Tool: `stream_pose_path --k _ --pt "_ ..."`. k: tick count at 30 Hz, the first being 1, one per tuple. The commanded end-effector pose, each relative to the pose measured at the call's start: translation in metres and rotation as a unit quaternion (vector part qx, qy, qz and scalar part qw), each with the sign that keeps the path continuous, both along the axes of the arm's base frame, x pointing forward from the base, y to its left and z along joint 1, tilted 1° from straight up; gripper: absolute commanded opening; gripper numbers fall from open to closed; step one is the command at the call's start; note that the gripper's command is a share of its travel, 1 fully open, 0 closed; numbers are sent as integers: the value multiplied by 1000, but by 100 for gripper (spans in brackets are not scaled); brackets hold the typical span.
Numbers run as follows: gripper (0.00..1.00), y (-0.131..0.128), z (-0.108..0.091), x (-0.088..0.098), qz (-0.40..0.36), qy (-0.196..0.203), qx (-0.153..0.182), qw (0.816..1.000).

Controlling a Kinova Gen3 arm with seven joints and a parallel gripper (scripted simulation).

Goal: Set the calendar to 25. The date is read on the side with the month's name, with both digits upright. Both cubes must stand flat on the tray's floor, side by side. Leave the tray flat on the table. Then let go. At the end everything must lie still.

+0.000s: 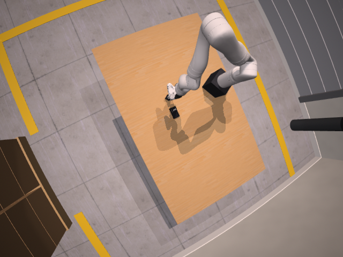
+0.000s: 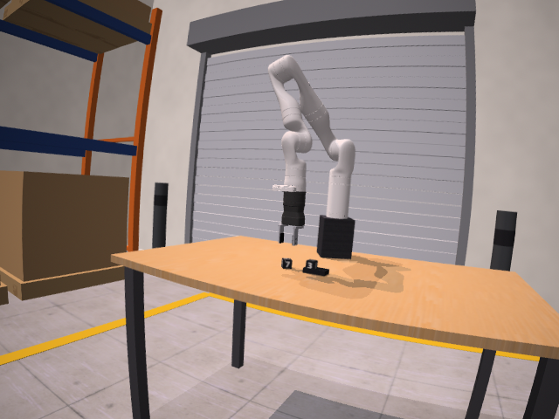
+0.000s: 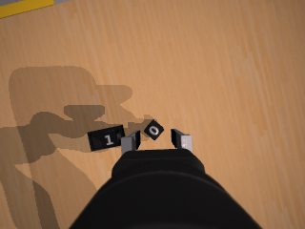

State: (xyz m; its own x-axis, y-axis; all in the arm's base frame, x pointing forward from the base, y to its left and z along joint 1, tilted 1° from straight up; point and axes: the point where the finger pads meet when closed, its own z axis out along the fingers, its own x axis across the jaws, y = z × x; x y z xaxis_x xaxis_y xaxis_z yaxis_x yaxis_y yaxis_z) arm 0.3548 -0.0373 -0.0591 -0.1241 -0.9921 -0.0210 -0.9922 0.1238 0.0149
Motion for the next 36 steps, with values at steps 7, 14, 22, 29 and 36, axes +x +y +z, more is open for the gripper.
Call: stream_pose_path --k 7,14,22,29,36 --pt "100 2 4 2 -124 -5 -5 992" --pt "100 2 7 2 -244 -6 -5 970" --pt "100 2 9 2 -315 -8 -4 949" --pt "100 3 10 1 -357 -9 -3 934" --pt "100 3 10 1 -366 -9 -3 931"
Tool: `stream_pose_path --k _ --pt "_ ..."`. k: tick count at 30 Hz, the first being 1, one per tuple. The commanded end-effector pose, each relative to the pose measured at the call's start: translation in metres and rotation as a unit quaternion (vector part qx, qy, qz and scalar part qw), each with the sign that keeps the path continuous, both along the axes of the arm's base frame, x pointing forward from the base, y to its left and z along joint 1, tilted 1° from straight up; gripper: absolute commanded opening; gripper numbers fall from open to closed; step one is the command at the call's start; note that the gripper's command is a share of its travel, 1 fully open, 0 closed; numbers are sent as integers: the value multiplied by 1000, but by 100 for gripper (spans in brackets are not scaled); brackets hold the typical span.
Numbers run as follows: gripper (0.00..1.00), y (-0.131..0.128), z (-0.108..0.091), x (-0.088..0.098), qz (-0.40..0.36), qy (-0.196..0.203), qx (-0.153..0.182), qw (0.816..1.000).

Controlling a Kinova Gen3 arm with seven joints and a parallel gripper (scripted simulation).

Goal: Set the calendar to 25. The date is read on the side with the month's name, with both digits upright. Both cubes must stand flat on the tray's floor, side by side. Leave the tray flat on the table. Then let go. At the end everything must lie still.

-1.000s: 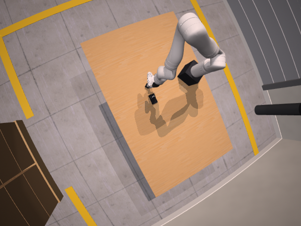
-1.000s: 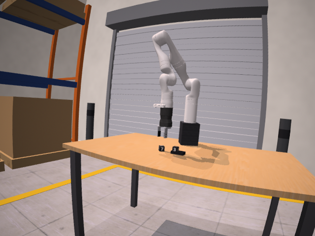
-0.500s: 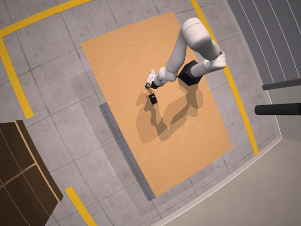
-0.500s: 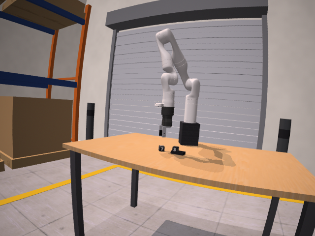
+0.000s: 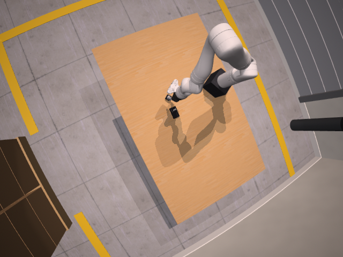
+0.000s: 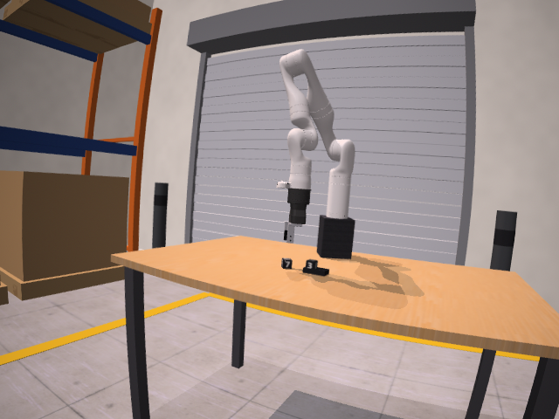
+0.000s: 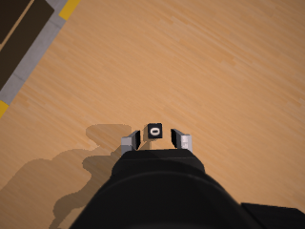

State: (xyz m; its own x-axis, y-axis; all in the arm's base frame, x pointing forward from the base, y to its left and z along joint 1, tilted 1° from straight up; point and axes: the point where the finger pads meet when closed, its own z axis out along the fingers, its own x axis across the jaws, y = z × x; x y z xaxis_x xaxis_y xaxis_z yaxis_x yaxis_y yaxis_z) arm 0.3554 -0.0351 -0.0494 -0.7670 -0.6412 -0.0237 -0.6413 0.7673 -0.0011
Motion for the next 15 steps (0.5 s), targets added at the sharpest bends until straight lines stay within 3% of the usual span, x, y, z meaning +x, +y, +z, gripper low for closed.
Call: stream_pose_path --k 1,3,4,15 --pt "100 1 1 1 0 -1 0 1000" --pt "100 1 1 1 0 -1 0 1000" --pt "90 1 1 1 0 -1 0 1000" --pt "90 1 1 1 0 -1 0 1000"
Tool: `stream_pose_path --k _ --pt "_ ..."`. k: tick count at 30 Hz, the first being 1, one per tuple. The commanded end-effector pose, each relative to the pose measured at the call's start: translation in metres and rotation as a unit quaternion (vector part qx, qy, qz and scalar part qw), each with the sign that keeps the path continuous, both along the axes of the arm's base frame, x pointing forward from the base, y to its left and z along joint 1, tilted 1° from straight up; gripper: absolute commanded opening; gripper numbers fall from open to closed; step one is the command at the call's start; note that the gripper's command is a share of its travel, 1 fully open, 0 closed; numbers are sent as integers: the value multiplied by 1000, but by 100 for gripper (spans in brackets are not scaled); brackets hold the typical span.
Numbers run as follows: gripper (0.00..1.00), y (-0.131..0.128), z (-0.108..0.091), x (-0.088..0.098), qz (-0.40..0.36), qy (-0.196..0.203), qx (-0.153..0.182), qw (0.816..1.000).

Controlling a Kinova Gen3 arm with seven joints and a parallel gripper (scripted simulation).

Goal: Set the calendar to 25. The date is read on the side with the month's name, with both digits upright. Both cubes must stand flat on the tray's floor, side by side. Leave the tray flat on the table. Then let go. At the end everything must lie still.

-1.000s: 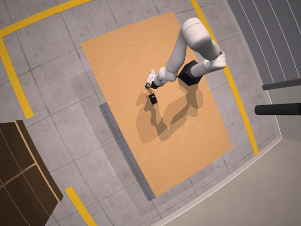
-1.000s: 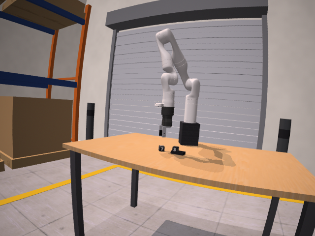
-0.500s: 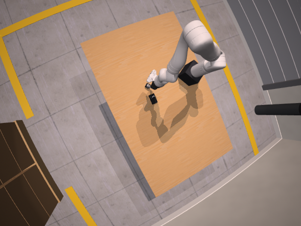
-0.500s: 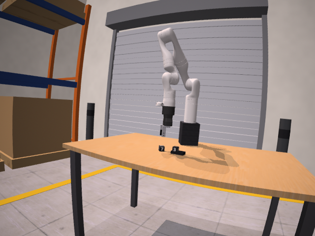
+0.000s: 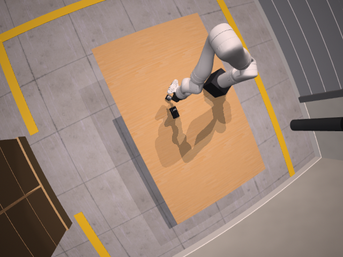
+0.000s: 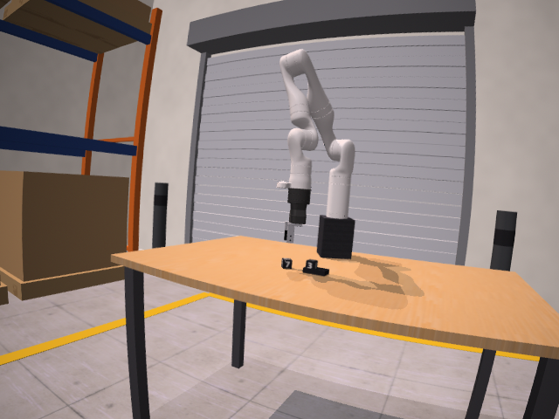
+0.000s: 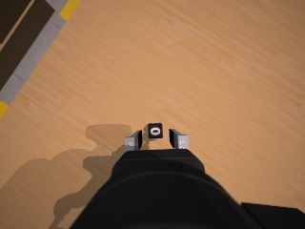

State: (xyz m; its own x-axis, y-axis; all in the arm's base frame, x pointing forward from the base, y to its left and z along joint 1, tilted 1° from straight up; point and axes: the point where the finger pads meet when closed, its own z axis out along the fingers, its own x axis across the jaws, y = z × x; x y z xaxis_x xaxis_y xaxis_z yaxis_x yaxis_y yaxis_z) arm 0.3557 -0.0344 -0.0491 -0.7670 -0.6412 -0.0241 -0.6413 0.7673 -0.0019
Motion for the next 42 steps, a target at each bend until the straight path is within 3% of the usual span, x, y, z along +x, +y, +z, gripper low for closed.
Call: stream_pose_path --k 1,28,42 --pt "90 0 0 0 0 -1 0 1000" --pt "90 0 0 1 0 -1 0 1000" --pt "90 0 -10 1 0 -1 0 1000"
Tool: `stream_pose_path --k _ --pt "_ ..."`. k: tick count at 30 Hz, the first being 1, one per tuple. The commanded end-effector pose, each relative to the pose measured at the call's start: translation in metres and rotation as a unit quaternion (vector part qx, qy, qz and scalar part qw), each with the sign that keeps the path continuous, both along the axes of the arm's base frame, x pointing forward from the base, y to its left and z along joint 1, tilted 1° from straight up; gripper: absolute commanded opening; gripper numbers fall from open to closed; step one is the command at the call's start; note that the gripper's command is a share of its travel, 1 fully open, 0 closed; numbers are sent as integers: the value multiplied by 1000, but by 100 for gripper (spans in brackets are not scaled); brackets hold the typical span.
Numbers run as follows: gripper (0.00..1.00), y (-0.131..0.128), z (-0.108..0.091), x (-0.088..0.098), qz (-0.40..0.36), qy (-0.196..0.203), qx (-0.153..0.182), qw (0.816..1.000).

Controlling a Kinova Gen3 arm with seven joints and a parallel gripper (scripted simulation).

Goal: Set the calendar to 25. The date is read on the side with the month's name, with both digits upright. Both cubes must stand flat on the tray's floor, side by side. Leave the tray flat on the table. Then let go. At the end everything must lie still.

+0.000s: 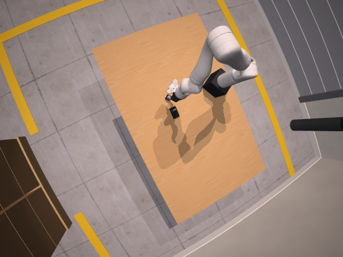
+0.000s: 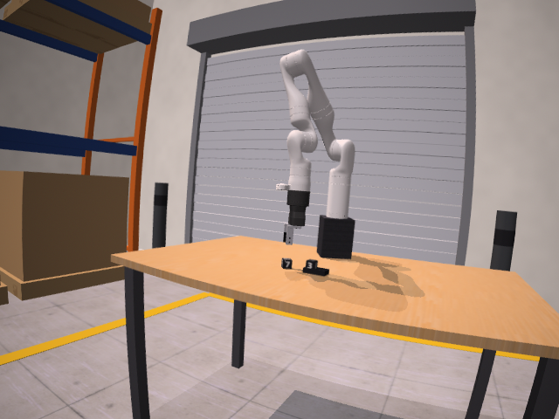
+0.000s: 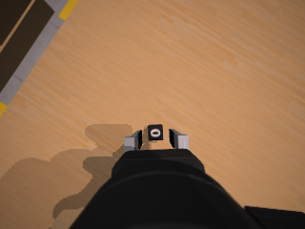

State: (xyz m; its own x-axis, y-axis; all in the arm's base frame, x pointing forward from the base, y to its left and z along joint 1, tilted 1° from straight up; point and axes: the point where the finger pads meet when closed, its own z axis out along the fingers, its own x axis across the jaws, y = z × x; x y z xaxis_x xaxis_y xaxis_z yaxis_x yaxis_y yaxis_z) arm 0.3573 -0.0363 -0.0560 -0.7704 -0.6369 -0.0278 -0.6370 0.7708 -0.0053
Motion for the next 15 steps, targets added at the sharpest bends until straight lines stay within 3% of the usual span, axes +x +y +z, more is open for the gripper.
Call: stream_pose_path --k 1,15 --pt "90 2 -4 -1 3 2 0 1000" --pt "90 2 -23 -1 3 2 0 1000"
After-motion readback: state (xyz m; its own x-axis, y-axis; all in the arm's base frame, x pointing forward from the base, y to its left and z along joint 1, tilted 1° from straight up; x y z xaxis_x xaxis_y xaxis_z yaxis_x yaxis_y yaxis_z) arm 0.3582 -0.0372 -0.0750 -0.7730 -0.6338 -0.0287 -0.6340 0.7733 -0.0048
